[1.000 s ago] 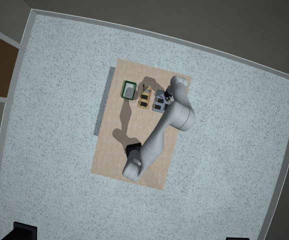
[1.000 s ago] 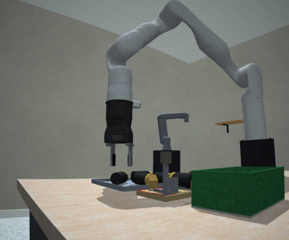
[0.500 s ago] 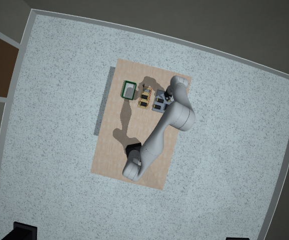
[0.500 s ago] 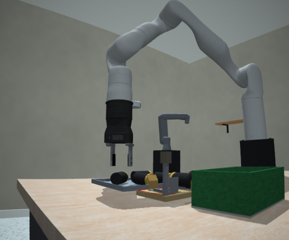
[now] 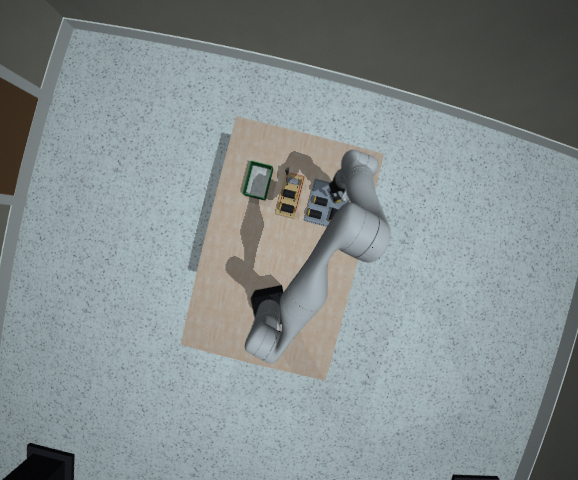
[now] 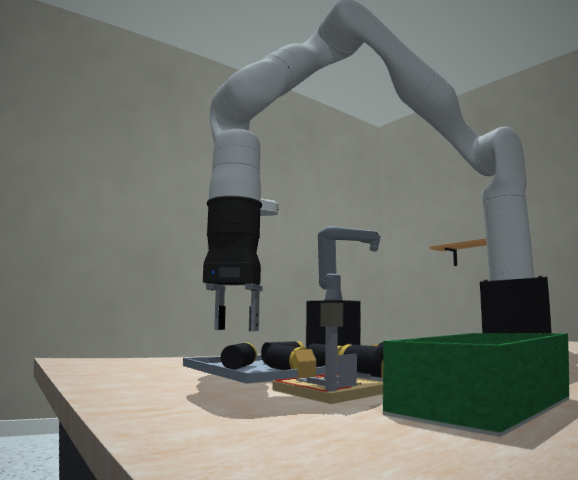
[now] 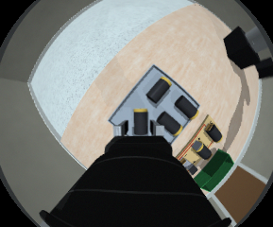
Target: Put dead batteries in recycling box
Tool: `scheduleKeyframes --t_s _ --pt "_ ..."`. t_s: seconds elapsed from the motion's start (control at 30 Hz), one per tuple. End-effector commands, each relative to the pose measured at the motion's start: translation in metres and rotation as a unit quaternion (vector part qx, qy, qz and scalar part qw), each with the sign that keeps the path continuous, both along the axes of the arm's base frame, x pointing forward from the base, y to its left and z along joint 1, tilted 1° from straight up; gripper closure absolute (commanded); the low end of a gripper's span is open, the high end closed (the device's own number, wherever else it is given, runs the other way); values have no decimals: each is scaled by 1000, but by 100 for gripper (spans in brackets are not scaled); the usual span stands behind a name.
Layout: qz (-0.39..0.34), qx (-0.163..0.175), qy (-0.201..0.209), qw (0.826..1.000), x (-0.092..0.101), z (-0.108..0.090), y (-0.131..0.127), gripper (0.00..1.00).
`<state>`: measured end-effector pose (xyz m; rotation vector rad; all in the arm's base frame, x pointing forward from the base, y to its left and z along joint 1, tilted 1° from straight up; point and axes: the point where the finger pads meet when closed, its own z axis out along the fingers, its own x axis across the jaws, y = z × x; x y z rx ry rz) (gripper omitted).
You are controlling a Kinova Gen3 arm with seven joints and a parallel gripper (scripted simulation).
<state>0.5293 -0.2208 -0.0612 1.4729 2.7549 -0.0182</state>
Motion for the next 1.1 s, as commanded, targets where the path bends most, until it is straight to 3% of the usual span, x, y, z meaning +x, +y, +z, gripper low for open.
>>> scheduleKeyframes --t_s 0.0,1.07 --pt "2 -3 2 1000 -1 0 -3 10" --pt "2 -3 2 1000 -1 -5 -3 10"
